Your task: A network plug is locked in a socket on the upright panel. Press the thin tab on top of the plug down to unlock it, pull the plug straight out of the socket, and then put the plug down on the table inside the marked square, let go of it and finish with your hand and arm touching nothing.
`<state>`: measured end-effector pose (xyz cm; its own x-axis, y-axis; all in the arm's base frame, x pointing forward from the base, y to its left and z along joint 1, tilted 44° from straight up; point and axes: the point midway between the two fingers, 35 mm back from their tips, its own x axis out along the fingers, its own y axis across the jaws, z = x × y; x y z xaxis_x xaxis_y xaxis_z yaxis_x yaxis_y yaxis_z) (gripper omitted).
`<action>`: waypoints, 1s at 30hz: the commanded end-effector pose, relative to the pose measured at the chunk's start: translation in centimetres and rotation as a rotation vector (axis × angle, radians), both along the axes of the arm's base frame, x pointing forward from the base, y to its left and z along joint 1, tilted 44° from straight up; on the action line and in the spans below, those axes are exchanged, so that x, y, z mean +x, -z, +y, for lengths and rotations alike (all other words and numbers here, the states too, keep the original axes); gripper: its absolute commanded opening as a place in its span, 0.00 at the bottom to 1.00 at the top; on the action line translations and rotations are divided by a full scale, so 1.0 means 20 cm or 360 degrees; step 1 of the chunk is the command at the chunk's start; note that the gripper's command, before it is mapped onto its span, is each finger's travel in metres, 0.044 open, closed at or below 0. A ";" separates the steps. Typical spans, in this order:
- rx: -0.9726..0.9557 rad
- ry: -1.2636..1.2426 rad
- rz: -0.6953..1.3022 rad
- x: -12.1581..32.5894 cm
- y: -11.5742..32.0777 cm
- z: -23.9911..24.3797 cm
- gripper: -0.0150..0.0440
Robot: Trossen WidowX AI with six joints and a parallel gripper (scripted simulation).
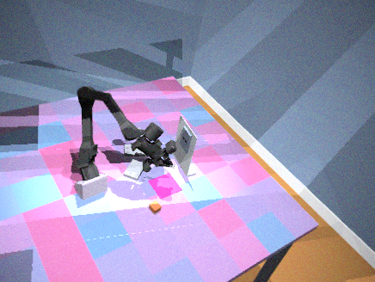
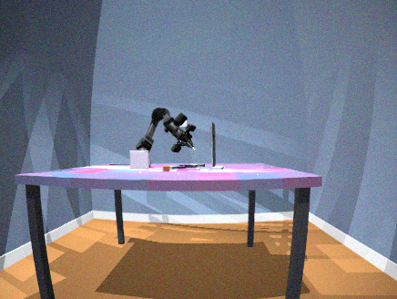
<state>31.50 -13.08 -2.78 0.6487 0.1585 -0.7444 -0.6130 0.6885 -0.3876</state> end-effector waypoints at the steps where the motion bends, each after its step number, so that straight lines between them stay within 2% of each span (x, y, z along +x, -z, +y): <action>1: 0.0060 -0.0071 0.0055 -0.01 0.05 0.01 0.25; 15: 0.0299 -0.0289 0.0188 -0.07 0.18 0.06 0.25; 30: 0.0302 -0.0291 0.0190 -0.06 0.26 0.13 0.25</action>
<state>30.46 -11.11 -7.35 0.5145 0.4006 -0.7582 -0.7654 0.6131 -0.1955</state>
